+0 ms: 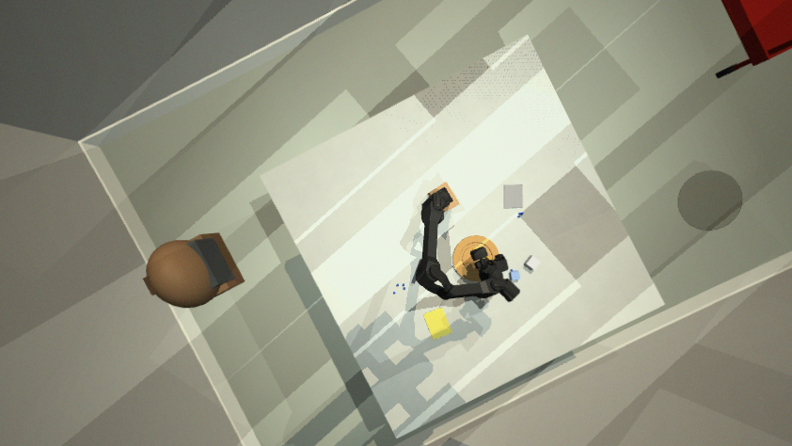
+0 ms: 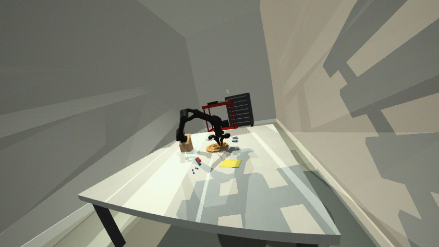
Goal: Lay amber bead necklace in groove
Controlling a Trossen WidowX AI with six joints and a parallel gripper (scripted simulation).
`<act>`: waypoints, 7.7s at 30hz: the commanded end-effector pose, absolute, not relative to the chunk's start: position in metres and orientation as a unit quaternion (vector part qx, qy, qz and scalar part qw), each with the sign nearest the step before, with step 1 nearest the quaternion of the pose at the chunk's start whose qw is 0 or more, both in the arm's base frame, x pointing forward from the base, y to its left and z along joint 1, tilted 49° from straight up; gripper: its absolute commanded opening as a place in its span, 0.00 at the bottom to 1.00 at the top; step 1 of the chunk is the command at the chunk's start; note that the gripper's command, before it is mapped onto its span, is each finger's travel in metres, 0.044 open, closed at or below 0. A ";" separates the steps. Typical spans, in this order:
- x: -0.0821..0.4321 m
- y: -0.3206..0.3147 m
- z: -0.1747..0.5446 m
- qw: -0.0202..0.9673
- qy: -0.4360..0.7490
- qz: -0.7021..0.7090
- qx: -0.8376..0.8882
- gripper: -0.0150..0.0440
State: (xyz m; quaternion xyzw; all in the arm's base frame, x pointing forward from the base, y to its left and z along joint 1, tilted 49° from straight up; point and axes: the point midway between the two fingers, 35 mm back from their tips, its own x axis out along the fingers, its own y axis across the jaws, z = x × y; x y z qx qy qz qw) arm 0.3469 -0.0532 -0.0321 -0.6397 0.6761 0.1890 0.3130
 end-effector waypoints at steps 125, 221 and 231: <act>0.344 -0.041 -0.003 0.706 0.536 -0.451 -0.103 0.78; 0.343 -0.051 -0.031 0.671 0.261 -0.651 0.241 0.25; 0.337 -0.048 -0.029 0.672 0.261 -0.651 0.238 0.25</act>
